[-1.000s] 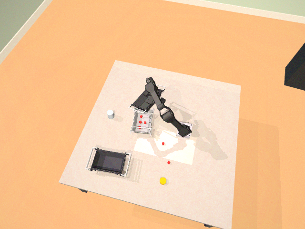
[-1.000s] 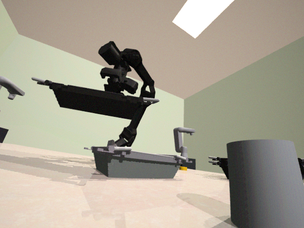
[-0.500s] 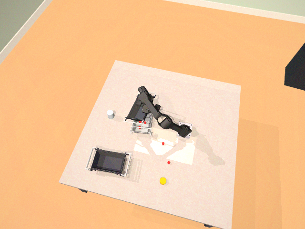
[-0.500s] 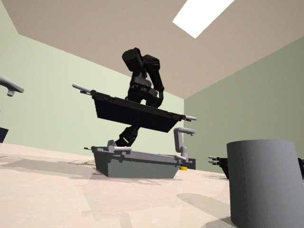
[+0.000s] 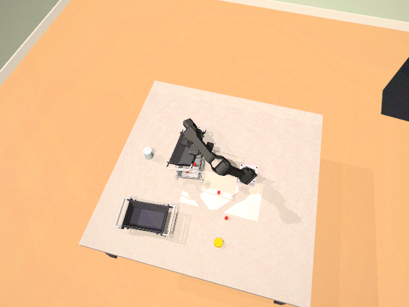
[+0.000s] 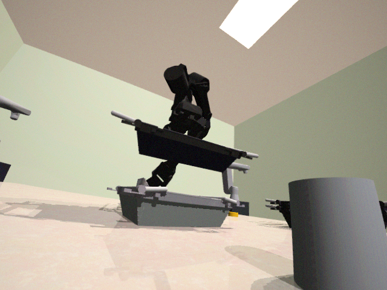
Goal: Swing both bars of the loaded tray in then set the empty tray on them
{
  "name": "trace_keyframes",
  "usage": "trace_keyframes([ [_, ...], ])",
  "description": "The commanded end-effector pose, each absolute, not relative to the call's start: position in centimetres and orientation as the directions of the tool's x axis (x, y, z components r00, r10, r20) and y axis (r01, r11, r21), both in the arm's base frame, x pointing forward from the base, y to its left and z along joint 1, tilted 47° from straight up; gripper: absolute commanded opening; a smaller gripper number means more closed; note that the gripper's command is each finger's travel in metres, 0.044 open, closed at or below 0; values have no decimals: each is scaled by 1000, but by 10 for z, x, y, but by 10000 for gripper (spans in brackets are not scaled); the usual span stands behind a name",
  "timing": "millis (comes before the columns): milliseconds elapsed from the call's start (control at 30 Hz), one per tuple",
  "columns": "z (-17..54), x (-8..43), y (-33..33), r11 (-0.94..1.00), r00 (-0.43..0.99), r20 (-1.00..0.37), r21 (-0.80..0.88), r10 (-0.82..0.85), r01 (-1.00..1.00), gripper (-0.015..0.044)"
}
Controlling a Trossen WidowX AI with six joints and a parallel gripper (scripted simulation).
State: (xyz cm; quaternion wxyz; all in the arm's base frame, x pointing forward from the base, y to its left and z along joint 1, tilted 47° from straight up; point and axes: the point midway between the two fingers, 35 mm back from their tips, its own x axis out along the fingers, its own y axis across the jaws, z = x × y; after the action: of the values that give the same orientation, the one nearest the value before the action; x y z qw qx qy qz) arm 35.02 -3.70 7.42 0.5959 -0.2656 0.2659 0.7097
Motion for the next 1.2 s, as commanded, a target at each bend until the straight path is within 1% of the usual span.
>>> trace_keyframes([
  [0, 79, 350, -39, -141, -130, -693, 40, 709, -989, 0],
  [1167, 91, 346, -28, -139, -127, -693, 39, 709, -989, 0],
])
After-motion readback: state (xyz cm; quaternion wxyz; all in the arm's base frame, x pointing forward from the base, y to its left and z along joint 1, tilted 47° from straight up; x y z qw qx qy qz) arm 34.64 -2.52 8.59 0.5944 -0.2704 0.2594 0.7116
